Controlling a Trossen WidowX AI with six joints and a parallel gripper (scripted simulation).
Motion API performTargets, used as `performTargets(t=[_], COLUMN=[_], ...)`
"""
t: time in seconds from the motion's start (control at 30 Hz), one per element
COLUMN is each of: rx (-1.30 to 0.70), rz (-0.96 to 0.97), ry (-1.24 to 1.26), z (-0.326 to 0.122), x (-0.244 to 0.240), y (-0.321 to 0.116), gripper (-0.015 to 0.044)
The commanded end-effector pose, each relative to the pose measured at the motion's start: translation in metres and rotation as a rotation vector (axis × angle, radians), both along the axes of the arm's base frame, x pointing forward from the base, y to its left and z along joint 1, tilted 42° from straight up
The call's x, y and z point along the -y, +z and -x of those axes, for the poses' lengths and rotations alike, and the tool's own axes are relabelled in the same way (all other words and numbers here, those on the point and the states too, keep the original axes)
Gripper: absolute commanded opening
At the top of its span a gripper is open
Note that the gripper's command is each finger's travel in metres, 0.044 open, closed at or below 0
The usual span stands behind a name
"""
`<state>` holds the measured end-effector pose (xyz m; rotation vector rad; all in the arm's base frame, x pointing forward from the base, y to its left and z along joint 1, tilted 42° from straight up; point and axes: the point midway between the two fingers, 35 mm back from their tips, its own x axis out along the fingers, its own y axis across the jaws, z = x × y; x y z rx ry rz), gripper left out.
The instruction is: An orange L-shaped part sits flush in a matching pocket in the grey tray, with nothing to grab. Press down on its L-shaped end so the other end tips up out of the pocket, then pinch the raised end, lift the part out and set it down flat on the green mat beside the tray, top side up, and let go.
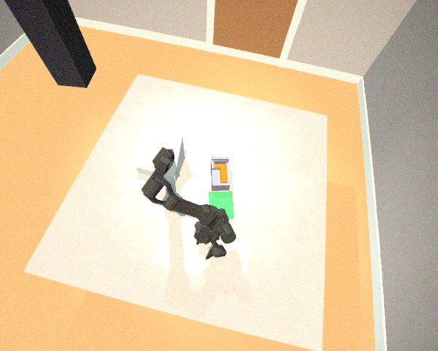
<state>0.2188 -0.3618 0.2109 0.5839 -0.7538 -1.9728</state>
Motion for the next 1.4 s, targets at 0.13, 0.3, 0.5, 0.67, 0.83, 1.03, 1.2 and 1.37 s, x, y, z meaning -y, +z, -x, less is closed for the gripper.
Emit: performTargets(t=[0.13, 0.3, 0.5, 0.67, 0.83, 1.03, 1.2, 1.37], rx=[-0.080, -0.351, -0.730, -1.081, -1.477, -1.983, -2.210, -2.210], rz=[-0.105, -0.312, -0.540, -0.704, -0.852, -1.008, -1.071, -1.071], ry=[0.172, 0.451, 0.759, 0.990, 1.184, 1.323, 1.340, 1.340], z=[-0.039, -0.099, -0.141, -0.149, -0.131, -0.082, -0.055, -0.055], x=[-0.018, -0.070, -0.151, -0.227, -0.302, -0.377, -0.402, -0.402], y=[-0.024, -0.069, -0.124, -0.166, -0.200, -0.224, -0.227, -0.227], gripper=[0.0269, 0.0180, 0.0180, 0.0180, 0.0180, 0.0180, 0.0180, 0.0180])
